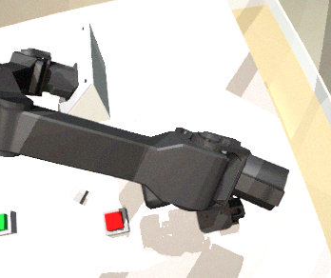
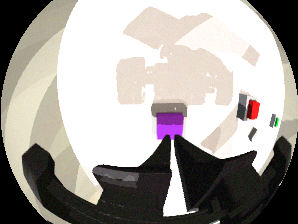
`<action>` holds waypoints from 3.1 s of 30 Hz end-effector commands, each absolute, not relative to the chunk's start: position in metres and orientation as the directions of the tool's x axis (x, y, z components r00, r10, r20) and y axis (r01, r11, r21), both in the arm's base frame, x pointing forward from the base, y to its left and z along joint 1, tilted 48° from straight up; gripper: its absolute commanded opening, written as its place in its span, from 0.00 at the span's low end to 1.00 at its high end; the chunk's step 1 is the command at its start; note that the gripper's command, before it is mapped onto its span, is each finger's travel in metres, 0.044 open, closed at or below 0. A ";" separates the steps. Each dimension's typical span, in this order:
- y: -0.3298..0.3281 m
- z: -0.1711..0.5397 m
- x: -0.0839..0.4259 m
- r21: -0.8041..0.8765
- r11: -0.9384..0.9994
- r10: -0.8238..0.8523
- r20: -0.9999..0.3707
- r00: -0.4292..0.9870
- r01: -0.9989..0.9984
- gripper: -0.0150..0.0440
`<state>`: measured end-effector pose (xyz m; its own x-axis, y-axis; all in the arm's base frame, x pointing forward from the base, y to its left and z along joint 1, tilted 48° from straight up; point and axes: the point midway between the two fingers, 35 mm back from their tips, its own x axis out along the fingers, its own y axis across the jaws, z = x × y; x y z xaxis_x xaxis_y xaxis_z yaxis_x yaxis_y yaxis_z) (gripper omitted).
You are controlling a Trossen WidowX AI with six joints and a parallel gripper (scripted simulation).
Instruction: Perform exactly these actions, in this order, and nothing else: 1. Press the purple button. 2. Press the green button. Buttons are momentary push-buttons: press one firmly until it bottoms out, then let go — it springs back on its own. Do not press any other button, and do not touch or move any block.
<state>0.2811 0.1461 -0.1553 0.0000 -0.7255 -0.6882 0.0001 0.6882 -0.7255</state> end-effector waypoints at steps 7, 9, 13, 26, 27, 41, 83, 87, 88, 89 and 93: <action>0.133 -0.166 0.280 -0.730 0.684 -0.730 -0.684 0.000 -0.006 0.29; 0.131 -0.168 0.280 -0.730 0.684 -0.730 -0.684 0.000 -0.005 0.29; 0.126 -0.173 0.280 -0.730 0.683 -0.730 -0.683 0.000 -0.005 0.29; 0.121 -0.177 0.280 -0.731 0.683 -0.731 -0.683 0.000 -0.005 0.29; 0.121 -0.177 0.280 -0.731 0.683 -0.731 -0.683 0.000 -0.005 0.29; 0.147 -0.154 0.280 -0.729 0.684 -0.729 -0.684 -0.001 -0.006 0.29; -0.054 0.163 0.298 -0.719 0.695 -0.719 -0.695 0.009 -0.016 0.29; -0.090 0.193 0.266 -0.740 0.672 -0.740 -0.672 -0.004 -0.011 0.29; -0.092 0.195 0.264 -0.742 0.670 -0.742 -0.670 -0.005 -0.010 0.29; -0.092 0.195 0.263 -0.742 0.670 -0.742 -0.670 -0.005 -0.010 0.29; -0.092 0.195 0.263 -0.742 0.670 -0.742 -0.670 -0.005 -0.010 0.29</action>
